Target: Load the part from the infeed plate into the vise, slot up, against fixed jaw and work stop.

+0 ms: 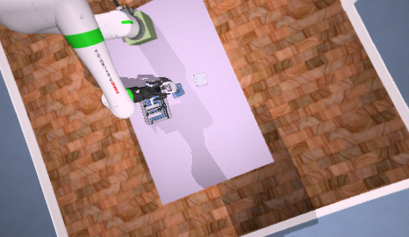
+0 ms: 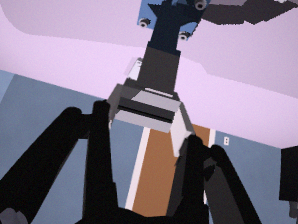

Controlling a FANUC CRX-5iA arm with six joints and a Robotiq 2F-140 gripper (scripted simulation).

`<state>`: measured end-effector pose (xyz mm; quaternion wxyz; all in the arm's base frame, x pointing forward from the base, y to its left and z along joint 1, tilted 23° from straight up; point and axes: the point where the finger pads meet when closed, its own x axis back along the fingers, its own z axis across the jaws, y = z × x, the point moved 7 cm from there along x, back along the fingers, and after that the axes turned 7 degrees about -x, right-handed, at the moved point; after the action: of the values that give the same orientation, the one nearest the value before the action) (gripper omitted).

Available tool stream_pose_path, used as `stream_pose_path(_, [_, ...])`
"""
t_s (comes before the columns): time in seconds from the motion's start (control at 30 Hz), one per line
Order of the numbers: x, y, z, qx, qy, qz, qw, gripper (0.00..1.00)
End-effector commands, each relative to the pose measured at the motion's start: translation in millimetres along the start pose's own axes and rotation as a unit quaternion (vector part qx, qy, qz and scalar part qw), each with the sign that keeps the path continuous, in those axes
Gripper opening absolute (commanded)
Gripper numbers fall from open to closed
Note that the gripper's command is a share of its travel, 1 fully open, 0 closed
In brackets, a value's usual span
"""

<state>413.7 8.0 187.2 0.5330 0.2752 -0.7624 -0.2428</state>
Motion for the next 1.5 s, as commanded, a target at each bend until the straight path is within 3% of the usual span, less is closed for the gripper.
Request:
stream_pose_path(0.0, [1.1,1.0,0.0,0.000,0.000,0.000,1.000,0.00])
stream_pose_path(1.47, [15.4,15.2,1.7,0.000,0.000,0.000,1.000,0.00])
